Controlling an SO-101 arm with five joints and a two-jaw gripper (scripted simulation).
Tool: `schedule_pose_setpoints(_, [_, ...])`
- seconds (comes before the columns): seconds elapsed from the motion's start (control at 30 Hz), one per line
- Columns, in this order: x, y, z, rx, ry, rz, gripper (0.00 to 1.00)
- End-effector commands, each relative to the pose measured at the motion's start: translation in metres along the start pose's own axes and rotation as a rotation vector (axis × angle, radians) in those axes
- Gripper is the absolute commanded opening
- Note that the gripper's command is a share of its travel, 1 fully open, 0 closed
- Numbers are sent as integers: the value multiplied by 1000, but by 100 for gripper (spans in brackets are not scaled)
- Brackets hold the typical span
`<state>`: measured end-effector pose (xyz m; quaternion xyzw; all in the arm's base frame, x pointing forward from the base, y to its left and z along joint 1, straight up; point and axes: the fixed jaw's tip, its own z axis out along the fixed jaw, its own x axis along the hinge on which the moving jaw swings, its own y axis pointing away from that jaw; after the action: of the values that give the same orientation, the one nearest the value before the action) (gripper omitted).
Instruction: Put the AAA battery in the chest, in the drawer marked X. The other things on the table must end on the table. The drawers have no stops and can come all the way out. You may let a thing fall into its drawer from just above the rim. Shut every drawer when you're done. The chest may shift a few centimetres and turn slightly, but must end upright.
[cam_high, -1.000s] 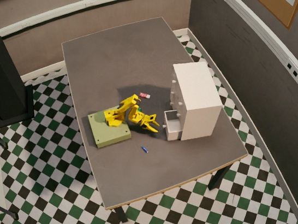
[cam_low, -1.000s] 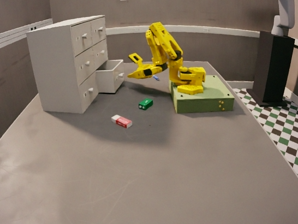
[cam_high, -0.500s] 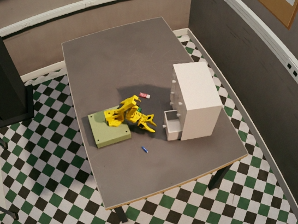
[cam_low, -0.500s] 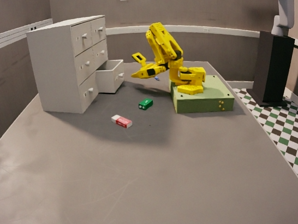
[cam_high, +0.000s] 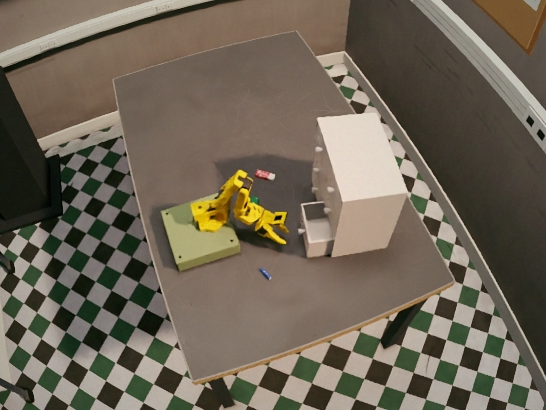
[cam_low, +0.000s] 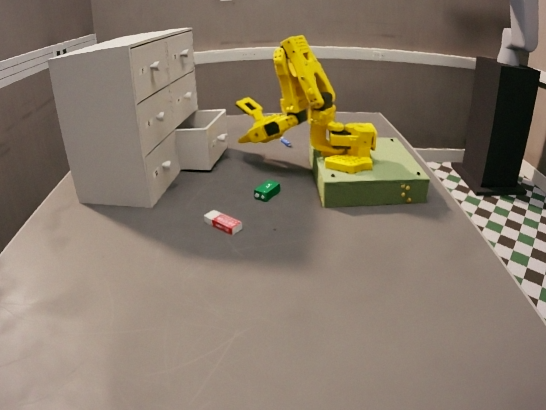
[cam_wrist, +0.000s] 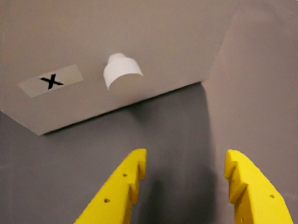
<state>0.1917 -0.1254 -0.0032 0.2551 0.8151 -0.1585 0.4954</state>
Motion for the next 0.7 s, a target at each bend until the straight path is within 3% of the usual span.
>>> schedule_pose_setpoints(0.0, [-4,-2,3,7,18,-5,21])
schedule_pose_setpoints(0.67, [-16,-3,6,8,136,-9,21])
